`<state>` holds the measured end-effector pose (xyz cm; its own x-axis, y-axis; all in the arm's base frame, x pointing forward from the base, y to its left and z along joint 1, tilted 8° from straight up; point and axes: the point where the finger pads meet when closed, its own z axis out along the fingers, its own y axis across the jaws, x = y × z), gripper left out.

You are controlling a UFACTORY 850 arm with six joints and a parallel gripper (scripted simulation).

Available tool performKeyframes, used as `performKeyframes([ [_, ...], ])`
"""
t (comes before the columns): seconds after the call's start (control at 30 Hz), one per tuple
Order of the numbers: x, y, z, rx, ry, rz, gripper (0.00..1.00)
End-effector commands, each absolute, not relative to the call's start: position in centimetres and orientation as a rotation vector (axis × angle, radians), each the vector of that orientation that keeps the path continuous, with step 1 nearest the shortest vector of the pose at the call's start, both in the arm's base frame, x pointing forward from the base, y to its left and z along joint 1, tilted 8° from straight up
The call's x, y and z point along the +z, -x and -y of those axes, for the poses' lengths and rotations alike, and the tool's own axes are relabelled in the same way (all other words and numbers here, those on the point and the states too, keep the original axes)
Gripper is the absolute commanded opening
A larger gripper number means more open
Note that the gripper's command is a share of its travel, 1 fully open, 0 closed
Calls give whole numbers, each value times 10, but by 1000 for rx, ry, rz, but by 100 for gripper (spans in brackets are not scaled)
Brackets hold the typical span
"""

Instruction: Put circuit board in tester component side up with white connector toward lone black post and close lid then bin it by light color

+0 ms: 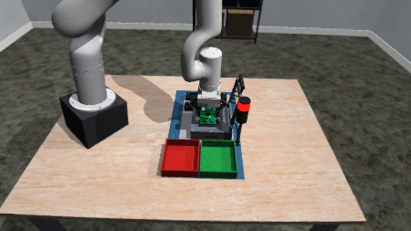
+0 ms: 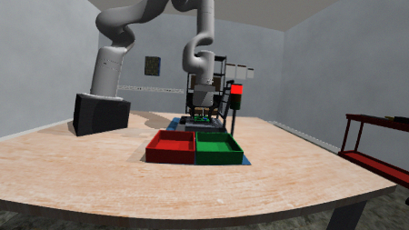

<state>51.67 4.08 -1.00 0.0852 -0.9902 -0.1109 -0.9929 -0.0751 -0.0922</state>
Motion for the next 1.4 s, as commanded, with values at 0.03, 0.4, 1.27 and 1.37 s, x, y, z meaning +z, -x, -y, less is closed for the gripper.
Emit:
performKeyframes([
  [0.03, -8, -518, -41, 27, 2203, -2032, 79],
  [0.4, -5, -517, -40, 27, 2203, -2032, 79],
  [1.27, 0, -517, -40, 27, 2203, -2032, 79],
  [1.37, 1, -517, -40, 27, 2203, -2032, 79],
])
